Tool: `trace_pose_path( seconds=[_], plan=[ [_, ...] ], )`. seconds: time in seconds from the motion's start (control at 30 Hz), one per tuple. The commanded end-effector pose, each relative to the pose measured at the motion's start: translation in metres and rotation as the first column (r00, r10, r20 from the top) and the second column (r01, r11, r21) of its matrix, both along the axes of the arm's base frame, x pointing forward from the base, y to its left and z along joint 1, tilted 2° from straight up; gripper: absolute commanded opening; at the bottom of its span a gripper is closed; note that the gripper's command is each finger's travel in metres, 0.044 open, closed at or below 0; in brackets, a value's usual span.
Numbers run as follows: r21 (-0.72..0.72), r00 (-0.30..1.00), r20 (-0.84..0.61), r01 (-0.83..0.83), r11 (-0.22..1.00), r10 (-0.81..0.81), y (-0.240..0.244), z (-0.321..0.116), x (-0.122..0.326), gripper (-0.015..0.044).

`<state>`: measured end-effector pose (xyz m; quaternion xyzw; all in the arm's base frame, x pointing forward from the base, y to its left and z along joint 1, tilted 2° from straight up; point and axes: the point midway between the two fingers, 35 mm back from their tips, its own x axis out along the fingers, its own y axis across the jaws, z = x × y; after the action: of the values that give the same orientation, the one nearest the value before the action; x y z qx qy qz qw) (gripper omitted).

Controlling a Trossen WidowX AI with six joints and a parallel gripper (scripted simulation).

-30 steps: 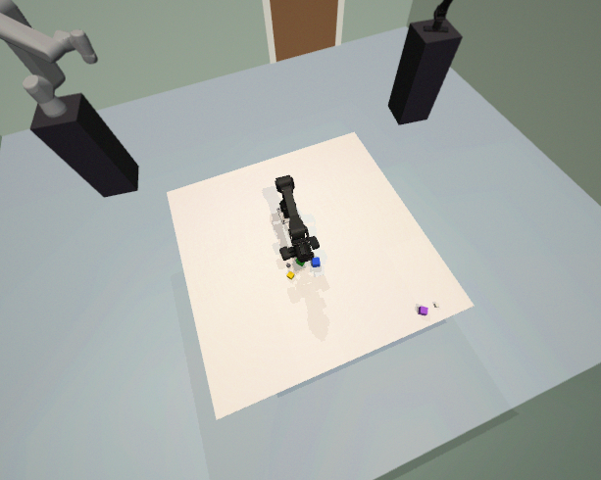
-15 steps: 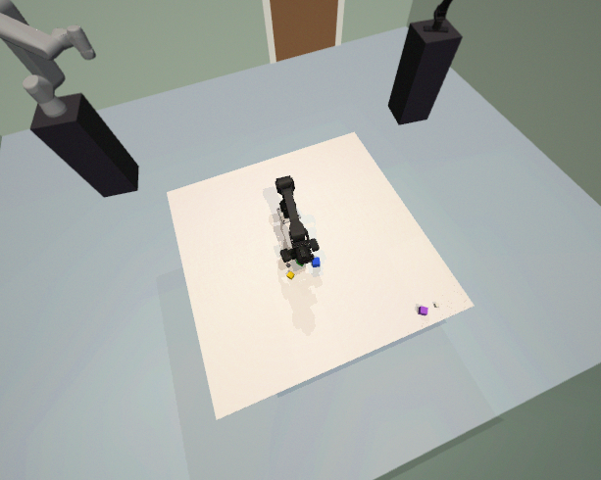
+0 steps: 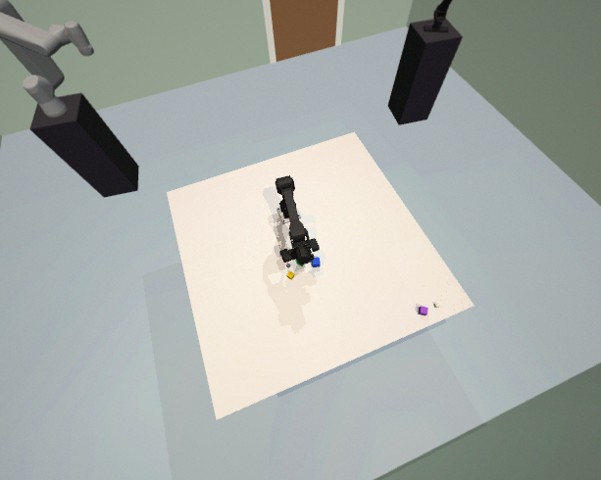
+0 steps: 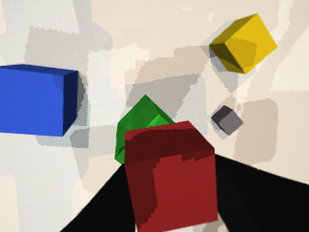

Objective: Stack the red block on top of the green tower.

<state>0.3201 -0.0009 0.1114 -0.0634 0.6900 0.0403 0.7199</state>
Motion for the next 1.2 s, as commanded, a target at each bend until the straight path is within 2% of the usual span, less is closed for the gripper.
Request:
trace_pose_path(
  seconds=[0.0, 0.3, 0.87, 1.17],
  plan=[
    [0.001, 1.000, 0.000, -0.003, 1.000, 0.003, 0.0001, -0.0008, 0.0002, 0.0000],
    [0.001, 1.000, 0.000, -0.003, 1.000, 0.003, 0.0004, 0.0031, 0.0001, 0.0000],
    [0.000, 1.000, 0.000, 0.000, 1.000, 0.000, 0.0000, 0.0001, 0.0001, 0.0440],
    [0.000, 1.000, 0.000, 0.000, 1.000, 0.000, 0.0000, 0.0001, 0.0001, 0.0440]
  ],
)
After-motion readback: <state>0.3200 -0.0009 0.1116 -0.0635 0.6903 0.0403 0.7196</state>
